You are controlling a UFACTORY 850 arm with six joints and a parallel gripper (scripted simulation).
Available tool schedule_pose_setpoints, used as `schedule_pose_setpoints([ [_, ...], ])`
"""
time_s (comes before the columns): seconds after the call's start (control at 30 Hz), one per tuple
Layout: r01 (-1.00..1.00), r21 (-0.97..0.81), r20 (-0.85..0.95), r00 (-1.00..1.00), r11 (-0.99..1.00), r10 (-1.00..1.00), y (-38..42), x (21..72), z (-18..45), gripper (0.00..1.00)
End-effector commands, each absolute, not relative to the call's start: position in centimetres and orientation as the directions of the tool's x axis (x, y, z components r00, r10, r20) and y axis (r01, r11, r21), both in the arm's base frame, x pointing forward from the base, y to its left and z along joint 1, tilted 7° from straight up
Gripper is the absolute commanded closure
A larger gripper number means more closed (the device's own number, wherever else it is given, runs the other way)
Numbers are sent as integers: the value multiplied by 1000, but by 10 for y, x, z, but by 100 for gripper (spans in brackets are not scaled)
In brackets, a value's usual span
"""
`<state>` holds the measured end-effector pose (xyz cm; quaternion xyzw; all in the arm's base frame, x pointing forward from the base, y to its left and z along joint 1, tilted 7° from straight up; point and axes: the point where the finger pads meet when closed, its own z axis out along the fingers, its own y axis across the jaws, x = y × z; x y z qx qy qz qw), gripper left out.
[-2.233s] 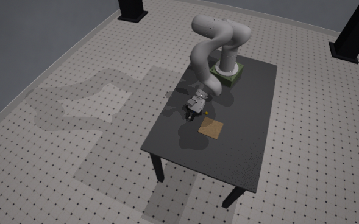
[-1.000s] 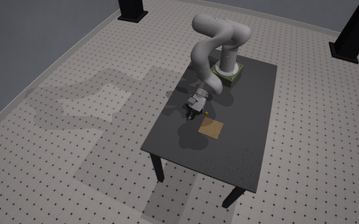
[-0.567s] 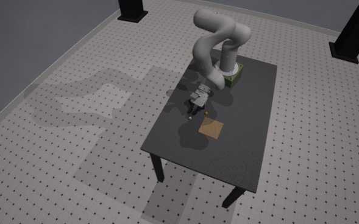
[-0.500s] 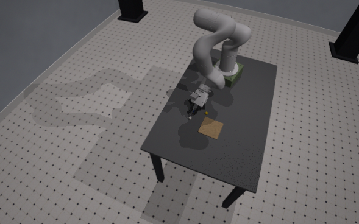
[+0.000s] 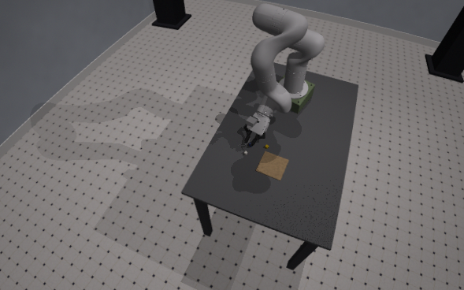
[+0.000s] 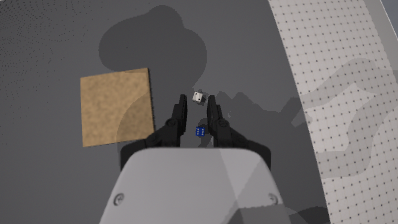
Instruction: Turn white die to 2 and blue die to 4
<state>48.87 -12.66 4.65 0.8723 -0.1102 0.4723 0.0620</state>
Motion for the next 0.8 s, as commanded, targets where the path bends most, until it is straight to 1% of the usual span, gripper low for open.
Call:
schedule_pose_setpoints([
  [0.0,-251,4,838,529,-968,-134,-126,487,66,69],
  [0.2,-251,4,838,529,-968,-134,-125,485,84,69],
  [0.53,-251,4,832,537,-968,-136,-126,485,86,69],
  [0.77,-251,4,745,646,-968,-164,-127,492,91,69],
])
